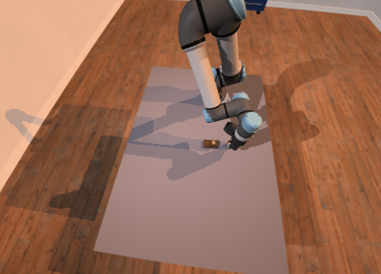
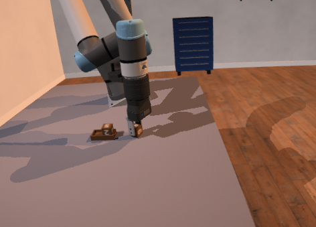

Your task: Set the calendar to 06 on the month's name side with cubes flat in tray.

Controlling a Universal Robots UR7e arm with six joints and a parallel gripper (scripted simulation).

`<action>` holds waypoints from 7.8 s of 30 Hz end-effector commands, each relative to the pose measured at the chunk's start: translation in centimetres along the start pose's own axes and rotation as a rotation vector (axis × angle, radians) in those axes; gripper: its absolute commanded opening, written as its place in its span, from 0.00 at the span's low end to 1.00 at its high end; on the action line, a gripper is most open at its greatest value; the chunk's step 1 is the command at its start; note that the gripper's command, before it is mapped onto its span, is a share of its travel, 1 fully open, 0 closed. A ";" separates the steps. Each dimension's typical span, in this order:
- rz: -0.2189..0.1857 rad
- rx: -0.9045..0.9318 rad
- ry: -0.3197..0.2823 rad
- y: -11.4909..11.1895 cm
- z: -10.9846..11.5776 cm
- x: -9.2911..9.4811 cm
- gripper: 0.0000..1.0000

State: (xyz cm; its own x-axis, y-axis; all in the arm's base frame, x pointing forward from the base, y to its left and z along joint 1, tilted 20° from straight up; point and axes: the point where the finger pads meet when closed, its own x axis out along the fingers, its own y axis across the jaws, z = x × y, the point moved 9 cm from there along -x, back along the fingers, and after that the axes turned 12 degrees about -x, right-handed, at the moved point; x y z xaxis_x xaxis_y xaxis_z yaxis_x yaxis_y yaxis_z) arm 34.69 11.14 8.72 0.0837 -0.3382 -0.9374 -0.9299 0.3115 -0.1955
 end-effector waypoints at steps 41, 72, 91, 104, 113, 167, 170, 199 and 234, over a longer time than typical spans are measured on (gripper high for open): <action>-0.001 0.001 -0.001 -0.1 0.0 0.0 0.60; -0.001 0.001 -0.001 -0.1 0.0 0.3 0.60; -0.001 0.001 -0.001 -0.1 0.0 0.4 0.60; -0.001 0.001 -0.001 -0.1 0.0 0.4 0.60; -0.001 0.001 -0.001 -0.1 0.0 0.4 0.60; -0.001 0.001 -0.001 -0.1 0.0 0.4 0.84; -0.001 0.001 -0.001 -0.1 0.0 0.4 0.90; -0.001 0.001 -0.001 -0.1 0.0 -6.2 0.90; -0.001 0.001 -0.001 0.0 0.0 -8.6 1.00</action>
State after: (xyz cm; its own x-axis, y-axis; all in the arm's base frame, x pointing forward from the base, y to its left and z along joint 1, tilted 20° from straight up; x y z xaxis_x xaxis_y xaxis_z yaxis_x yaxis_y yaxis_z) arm 34.01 14.06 16.78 0.0838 -0.3382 -0.9373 -0.9298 0.3118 -0.1956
